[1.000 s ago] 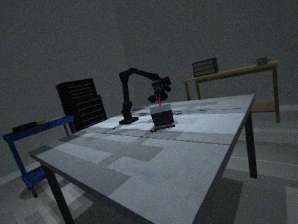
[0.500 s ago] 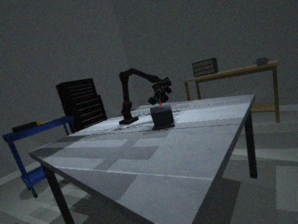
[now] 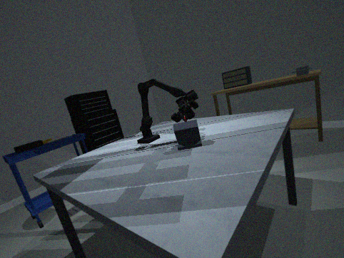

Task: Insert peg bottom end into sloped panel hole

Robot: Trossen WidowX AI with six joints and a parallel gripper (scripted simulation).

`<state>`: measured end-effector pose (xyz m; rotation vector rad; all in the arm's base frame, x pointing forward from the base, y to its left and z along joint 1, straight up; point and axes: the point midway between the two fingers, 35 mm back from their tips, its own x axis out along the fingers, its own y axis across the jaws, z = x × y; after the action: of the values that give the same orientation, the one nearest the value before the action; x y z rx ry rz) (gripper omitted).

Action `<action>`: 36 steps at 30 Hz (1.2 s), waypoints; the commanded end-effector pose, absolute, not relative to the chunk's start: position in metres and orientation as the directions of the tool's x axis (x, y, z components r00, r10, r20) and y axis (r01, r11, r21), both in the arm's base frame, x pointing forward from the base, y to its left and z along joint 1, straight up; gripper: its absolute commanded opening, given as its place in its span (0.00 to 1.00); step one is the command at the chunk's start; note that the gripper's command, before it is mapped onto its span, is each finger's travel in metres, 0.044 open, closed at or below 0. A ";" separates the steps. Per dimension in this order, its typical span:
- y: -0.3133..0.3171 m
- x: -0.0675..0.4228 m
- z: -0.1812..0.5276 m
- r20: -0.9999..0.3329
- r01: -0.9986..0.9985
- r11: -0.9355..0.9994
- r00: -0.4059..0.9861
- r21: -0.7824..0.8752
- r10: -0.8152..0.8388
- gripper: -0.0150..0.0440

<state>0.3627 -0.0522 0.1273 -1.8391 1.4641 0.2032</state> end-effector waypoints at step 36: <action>-0.069 0.368 0.116 -0.546 -0.886 -0.051 0.328 -0.460 -0.771 0.25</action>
<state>0.3679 -0.0676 0.1173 -1.8397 1.4680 0.1916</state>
